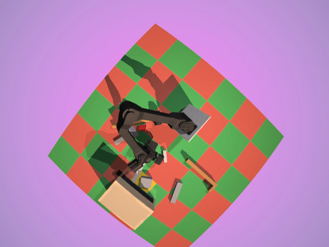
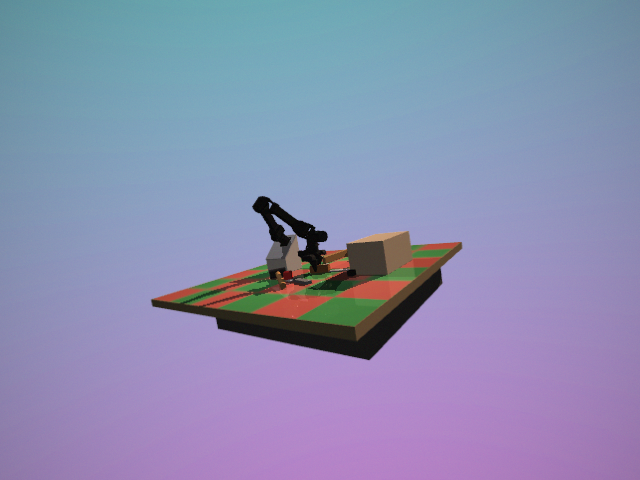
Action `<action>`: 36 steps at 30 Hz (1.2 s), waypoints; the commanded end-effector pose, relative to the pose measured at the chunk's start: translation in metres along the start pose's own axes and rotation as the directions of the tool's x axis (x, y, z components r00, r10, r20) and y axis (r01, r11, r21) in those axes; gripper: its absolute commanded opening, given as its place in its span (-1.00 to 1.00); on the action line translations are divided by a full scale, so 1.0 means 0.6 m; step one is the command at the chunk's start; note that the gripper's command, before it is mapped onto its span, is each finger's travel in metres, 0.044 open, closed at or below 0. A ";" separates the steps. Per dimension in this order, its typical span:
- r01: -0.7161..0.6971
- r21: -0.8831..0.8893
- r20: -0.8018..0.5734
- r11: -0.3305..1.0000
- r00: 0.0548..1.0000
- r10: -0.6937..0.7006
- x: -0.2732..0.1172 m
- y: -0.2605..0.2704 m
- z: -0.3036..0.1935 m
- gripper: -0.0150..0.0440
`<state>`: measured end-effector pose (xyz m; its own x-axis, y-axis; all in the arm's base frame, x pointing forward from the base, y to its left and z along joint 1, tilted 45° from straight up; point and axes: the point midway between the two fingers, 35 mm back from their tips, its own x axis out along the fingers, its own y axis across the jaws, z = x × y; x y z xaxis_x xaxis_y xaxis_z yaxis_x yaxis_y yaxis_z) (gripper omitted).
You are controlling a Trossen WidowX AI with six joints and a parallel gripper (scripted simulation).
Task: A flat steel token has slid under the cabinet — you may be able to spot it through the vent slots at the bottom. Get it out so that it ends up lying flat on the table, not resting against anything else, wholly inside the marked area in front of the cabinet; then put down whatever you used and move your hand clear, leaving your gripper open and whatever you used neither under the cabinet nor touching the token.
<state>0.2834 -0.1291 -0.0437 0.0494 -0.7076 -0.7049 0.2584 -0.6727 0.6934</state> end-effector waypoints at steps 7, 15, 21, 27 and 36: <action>0.004 -0.008 0.006 1.000 1.000 -0.004 0.002 -0.001 0.026 -0.49; 0.004 -0.008 0.007 1.000 1.000 -0.004 0.002 0.002 0.042 -0.49; 0.004 -0.009 0.007 1.000 1.000 -0.004 0.002 0.003 0.054 -0.49; 0.004 -0.009 0.007 1.000 1.000 -0.004 0.002 0.005 0.066 -0.49; 0.003 -0.008 0.006 1.000 1.000 -0.003 0.002 0.010 0.078 -0.49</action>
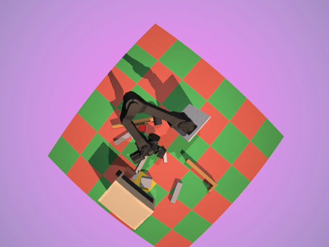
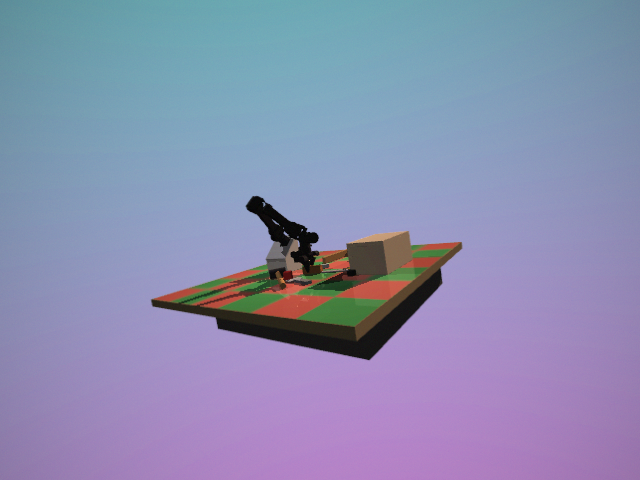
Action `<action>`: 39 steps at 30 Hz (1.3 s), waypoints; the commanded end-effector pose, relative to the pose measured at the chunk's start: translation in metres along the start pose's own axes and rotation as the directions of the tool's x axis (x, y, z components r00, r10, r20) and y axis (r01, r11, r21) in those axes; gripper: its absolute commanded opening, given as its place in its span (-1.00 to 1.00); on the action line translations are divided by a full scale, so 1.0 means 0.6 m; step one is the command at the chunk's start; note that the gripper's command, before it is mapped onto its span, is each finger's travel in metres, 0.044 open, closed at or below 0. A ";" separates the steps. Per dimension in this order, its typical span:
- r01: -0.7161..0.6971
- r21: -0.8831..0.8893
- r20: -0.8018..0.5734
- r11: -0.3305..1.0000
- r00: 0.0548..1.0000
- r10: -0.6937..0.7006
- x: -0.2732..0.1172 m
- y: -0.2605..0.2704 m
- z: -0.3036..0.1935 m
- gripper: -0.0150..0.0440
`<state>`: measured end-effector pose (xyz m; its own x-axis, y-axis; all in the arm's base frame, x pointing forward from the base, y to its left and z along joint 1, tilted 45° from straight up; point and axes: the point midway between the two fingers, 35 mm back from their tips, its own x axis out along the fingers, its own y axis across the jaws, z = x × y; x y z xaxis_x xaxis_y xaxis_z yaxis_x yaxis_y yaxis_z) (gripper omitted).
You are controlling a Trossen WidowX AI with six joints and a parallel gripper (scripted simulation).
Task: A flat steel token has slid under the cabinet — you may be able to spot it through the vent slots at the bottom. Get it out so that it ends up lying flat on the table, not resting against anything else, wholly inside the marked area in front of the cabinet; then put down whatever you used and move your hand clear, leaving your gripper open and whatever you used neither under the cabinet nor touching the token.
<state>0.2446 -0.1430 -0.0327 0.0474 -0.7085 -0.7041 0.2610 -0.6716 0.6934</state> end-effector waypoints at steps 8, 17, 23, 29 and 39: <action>0.000 0.001 0.001 1.000 1.000 0.000 0.000 0.000 0.001 0.04; 0.003 0.001 0.004 1.000 1.000 -0.003 0.000 0.001 0.001 0.36; 0.005 -0.005 0.005 1.000 1.000 -0.005 -0.003 -0.001 0.004 0.42; 0.005 -0.005 0.005 1.000 1.000 -0.005 -0.002 0.000 0.004 0.42; 0.003 -0.003 0.006 1.000 1.000 -0.003 -0.001 0.001 0.004 -0.07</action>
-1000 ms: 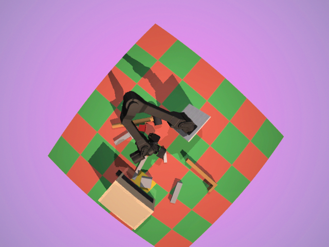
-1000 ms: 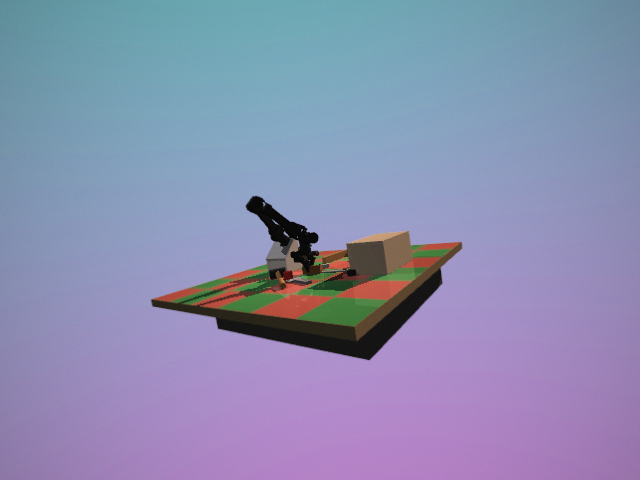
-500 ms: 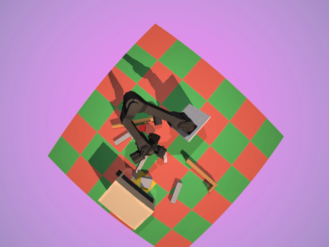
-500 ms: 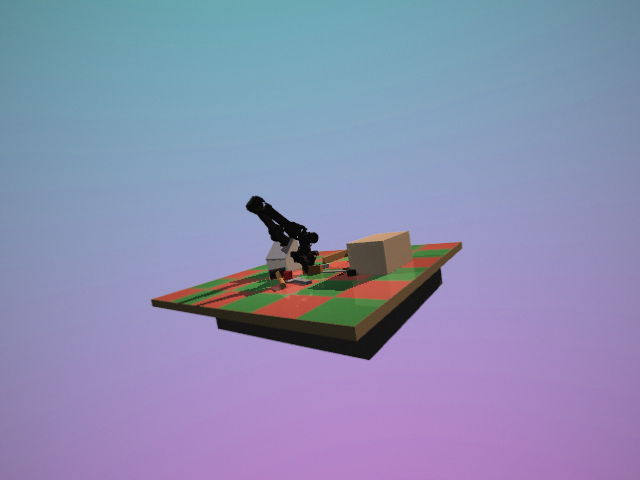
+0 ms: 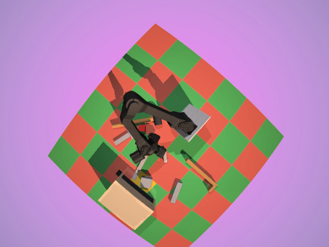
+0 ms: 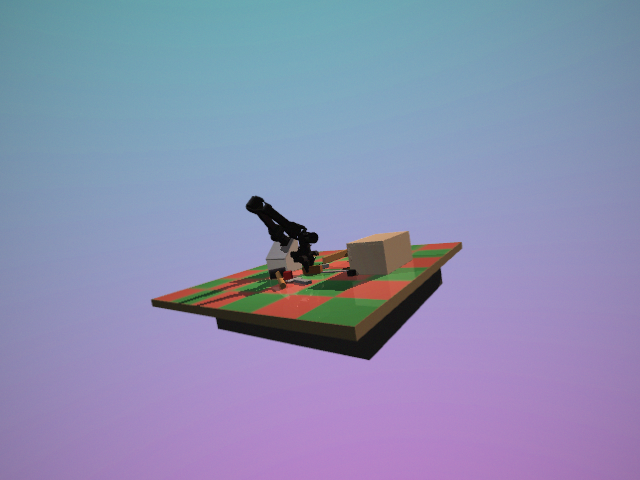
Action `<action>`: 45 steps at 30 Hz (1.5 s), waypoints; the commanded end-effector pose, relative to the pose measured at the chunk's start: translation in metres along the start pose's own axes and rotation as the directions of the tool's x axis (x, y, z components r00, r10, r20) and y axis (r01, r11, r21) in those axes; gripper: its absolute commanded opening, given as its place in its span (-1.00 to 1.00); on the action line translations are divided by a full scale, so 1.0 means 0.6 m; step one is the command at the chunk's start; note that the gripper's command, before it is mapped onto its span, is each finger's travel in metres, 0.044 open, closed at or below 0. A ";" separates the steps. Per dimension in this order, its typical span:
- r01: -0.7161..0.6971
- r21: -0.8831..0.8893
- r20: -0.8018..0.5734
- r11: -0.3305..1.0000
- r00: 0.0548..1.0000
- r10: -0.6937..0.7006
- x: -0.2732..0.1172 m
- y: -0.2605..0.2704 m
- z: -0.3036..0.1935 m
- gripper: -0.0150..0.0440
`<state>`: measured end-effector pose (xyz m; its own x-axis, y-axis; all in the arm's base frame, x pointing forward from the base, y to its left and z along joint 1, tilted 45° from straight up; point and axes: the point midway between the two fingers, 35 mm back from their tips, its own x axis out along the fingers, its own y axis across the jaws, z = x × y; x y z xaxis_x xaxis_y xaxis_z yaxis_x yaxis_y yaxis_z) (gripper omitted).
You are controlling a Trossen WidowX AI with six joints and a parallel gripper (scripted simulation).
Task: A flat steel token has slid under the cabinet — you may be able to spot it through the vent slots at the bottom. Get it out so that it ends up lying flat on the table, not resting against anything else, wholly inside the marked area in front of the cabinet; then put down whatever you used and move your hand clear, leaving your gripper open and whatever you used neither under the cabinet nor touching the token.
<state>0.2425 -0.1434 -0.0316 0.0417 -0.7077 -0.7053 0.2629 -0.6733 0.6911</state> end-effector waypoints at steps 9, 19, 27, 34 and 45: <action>0.000 -0.002 0.001 1.000 1.000 0.000 0.000 0.000 0.000 -0.47; 0.001 -0.008 0.000 1.000 1.000 -0.001 0.000 0.000 -0.010 -0.49; 0.001 -0.016 0.000 1.000 1.000 -0.001 0.000 -0.001 -0.026 -0.49; 0.002 -0.018 -0.001 1.000 1.000 -0.002 0.000 -0.001 -0.039 -0.49; 0.002 -0.019 -0.002 1.000 1.000 -0.002 0.000 -0.002 -0.060 -0.49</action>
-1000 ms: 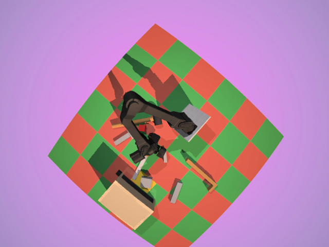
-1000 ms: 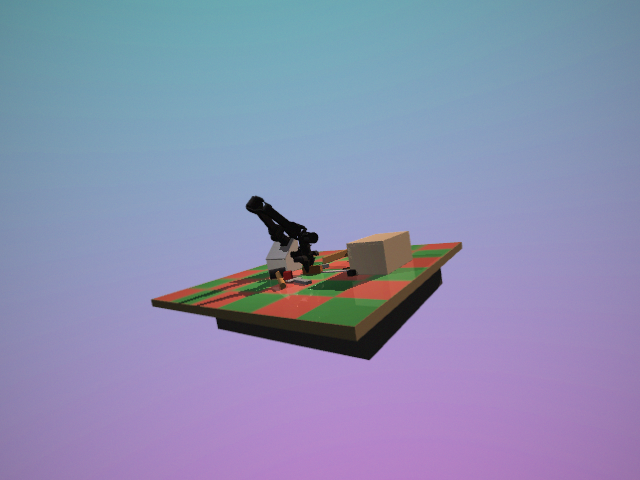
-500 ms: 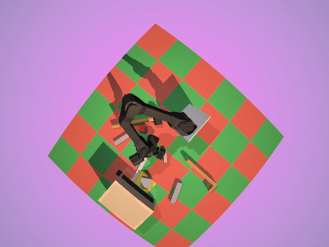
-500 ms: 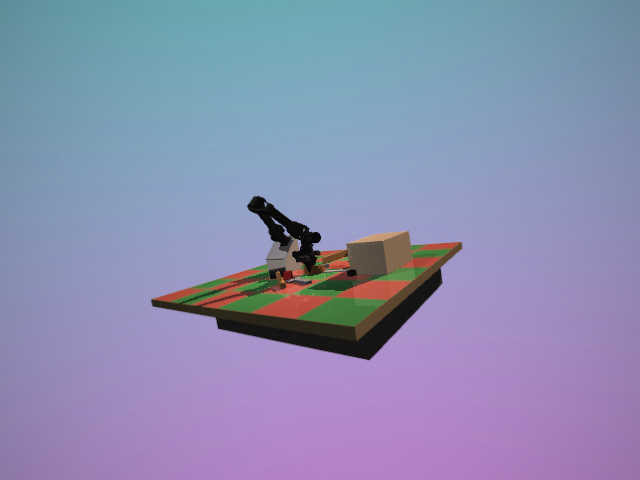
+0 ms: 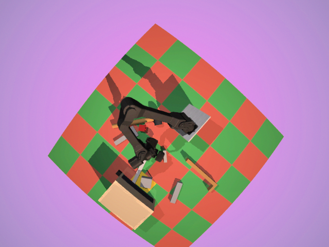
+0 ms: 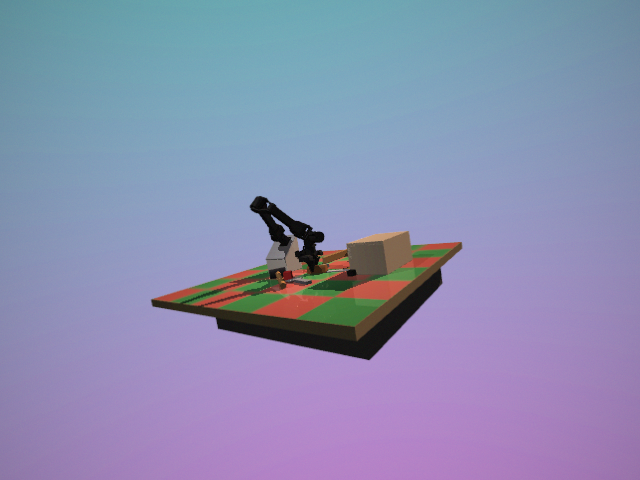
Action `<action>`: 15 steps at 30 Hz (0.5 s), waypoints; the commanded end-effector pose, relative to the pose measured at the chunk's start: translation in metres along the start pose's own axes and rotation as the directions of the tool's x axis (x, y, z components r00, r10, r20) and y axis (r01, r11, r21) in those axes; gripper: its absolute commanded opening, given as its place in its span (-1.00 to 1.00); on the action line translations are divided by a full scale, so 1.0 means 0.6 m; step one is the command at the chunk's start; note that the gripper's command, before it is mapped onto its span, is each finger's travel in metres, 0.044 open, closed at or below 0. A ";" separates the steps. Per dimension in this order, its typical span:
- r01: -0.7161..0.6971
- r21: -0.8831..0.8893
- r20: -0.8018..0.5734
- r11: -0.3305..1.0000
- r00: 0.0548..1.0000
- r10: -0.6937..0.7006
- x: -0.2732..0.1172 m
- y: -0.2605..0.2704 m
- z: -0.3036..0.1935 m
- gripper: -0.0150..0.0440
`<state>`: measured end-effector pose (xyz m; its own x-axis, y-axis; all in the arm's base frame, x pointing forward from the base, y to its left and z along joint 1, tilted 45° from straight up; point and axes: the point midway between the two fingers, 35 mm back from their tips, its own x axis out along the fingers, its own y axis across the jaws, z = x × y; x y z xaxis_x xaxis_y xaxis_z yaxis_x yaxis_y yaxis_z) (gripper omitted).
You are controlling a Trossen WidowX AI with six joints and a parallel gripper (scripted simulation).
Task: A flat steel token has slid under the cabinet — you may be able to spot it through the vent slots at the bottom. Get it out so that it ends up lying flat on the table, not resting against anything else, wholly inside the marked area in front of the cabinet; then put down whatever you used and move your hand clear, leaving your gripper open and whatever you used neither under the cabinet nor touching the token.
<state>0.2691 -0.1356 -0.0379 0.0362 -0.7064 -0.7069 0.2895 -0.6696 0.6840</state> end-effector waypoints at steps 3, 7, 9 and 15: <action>-0.002 0.008 -0.007 1.000 1.000 0.002 0.000 0.003 -0.019 -0.49; -0.002 0.008 -0.007 1.000 1.000 0.002 0.000 0.003 -0.026 -0.49; -0.002 0.008 -0.007 1.000 1.000 0.002 0.000 0.003 -0.030 -0.49; -0.002 0.008 -0.007 1.000 1.000 0.002 -0.001 0.002 -0.041 -0.49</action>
<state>0.2847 -0.1314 -0.0410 0.0358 -0.7066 -0.7067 0.2917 -0.6690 0.6836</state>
